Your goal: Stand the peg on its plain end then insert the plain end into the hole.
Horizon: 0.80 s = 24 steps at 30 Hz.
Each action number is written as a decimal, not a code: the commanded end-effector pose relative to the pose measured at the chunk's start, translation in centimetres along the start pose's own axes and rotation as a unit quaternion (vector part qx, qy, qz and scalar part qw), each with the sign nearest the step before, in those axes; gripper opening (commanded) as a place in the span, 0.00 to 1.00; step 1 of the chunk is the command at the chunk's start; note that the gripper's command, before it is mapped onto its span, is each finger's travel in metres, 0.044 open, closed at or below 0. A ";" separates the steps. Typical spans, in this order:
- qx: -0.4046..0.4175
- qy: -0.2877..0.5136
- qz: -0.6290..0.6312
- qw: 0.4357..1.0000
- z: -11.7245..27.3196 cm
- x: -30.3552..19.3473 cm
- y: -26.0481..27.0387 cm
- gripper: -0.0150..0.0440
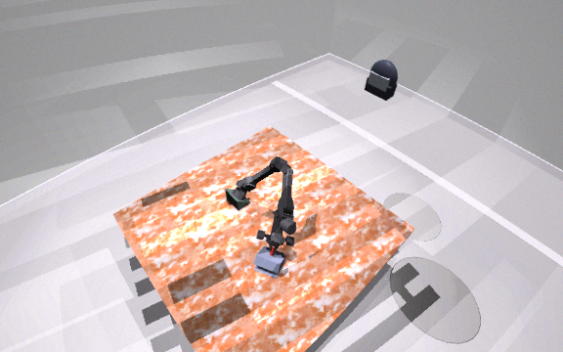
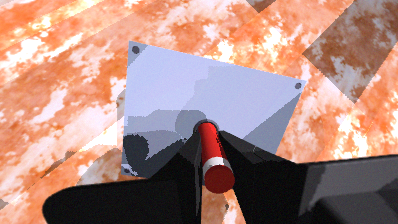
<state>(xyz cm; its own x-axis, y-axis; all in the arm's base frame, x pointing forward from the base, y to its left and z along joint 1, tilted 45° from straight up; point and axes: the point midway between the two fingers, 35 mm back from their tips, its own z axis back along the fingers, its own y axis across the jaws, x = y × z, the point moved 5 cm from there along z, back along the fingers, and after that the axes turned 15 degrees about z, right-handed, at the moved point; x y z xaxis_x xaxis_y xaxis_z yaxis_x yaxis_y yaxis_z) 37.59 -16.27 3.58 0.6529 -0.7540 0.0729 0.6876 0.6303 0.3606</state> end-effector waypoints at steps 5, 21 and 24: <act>0.000 0.000 0.000 1.000 0.0 0.0 0.0 0.25; 0.000 0.000 0.000 1.000 0.3 0.0 0.0 0.92; -0.001 0.000 0.000 1.000 0.9 0.1 0.0 1.00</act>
<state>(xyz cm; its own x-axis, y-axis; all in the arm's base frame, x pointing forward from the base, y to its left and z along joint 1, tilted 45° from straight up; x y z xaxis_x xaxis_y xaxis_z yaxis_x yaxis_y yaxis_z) 37.41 -16.28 3.73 0.6518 -0.7556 0.0647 0.6916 0.6272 0.3583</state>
